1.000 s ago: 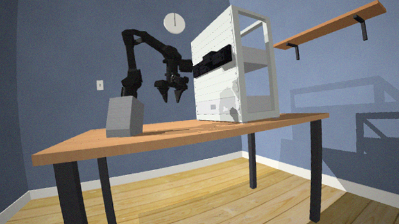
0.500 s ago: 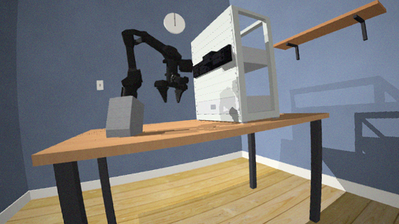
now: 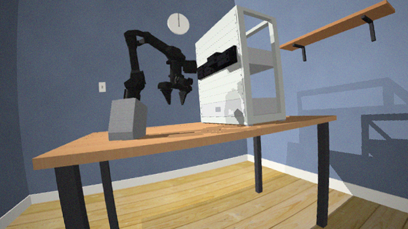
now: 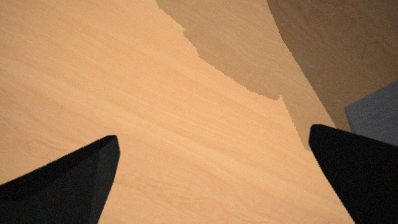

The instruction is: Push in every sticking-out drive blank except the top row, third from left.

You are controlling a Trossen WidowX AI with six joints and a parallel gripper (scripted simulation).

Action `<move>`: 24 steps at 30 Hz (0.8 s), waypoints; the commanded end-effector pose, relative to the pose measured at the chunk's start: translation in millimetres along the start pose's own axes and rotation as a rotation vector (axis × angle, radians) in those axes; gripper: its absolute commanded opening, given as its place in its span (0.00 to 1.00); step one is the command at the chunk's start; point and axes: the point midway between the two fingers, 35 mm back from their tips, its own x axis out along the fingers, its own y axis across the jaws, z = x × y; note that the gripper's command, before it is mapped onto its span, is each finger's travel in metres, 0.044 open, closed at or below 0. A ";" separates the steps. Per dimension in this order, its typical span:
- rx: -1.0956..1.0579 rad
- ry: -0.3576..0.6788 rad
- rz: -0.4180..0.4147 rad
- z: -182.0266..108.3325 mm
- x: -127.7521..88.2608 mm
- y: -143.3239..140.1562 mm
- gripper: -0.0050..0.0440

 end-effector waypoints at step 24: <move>0.097 -0.147 0.475 10.7 -61.9 4.3 1.00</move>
